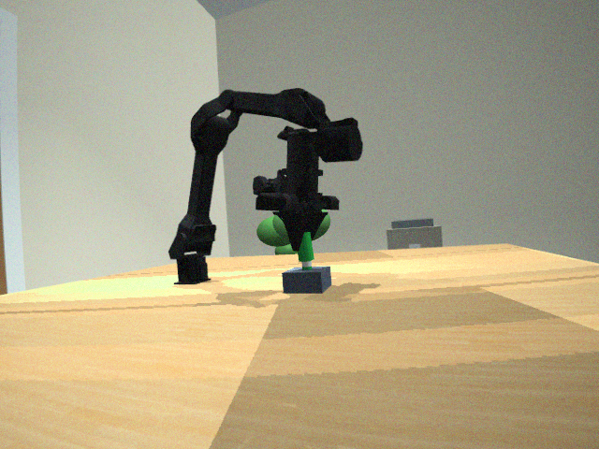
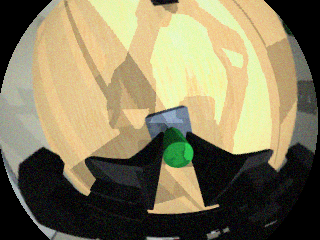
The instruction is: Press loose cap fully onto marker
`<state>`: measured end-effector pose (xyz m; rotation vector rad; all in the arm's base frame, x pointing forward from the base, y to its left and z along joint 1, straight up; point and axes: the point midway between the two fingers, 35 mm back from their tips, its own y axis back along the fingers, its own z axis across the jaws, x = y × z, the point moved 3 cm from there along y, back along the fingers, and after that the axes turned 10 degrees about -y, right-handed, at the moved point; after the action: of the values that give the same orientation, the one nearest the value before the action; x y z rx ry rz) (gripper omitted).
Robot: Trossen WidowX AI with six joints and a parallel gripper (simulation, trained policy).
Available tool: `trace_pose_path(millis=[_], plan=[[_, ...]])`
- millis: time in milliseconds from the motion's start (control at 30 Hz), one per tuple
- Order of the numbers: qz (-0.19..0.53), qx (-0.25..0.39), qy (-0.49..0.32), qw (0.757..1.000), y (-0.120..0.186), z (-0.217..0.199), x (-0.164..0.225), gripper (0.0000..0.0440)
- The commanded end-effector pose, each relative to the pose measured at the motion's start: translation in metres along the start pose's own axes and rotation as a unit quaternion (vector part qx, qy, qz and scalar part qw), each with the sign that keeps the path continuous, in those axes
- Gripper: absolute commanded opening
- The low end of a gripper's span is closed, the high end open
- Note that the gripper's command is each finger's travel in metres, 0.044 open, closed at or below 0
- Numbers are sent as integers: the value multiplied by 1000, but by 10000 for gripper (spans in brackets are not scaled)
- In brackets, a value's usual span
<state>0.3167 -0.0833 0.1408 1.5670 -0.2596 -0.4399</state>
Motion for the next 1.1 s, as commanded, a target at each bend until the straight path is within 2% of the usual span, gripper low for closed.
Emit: trace_pose_path(millis=[0, 300, 433, 500, 767, 1067], plan=[[-35, -3, 1, 999, -13, 1, -11, 105], [-36, -3, 1, 999, -13, 1, -11, 152], [-45, 3, 0, 999, -10, 2, -20, 196], [-47, 6, -1, 999, -8, 2, -23, 235], [-38, 15, -3, 999, -3, 3, -31, 440], [4, 32, -6, 999, 19, 3, -32, 440]])
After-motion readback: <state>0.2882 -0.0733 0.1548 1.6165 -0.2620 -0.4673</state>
